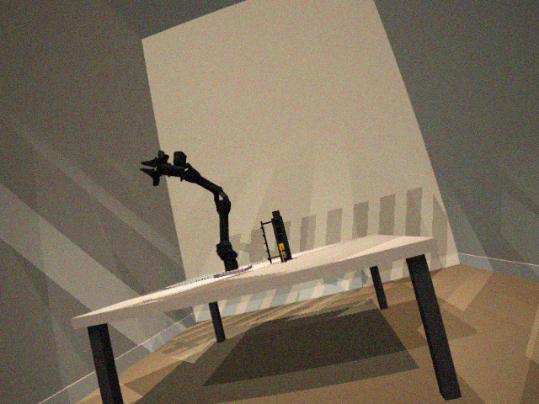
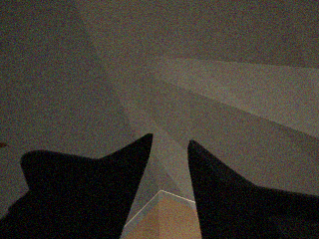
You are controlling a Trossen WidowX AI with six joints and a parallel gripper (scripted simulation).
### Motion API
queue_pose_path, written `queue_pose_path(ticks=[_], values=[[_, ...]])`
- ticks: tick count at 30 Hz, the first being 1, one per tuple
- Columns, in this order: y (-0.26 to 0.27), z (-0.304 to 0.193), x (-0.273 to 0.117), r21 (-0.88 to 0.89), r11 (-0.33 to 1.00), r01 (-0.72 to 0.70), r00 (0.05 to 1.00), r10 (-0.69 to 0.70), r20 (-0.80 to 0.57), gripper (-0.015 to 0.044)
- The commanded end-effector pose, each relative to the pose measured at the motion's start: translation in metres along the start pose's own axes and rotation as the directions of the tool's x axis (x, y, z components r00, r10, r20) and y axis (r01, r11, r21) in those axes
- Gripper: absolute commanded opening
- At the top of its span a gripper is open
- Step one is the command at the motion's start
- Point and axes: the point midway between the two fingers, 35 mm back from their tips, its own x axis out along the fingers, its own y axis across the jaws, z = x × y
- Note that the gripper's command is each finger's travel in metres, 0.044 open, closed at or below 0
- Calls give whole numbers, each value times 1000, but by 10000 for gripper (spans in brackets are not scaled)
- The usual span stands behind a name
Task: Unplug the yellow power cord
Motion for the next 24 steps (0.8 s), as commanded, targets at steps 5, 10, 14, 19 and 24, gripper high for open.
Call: queue_pose_path(ticks=[5, 10, 14, 19, 24], values=[[57, -128, -22, 97, 989, -112, 916, 141, -376, 160], [89, -196, -58, 150, 978, -147, 799, 207, -565, 160], [113, -243, -98, 189, 968, -165, 678, 251, -691, 160], [139, -291, -162, 232, 957, -177, 502, 290, -815, 160], [151, -333, -233, 223, 954, -199, 307, 277, -910, 160]])
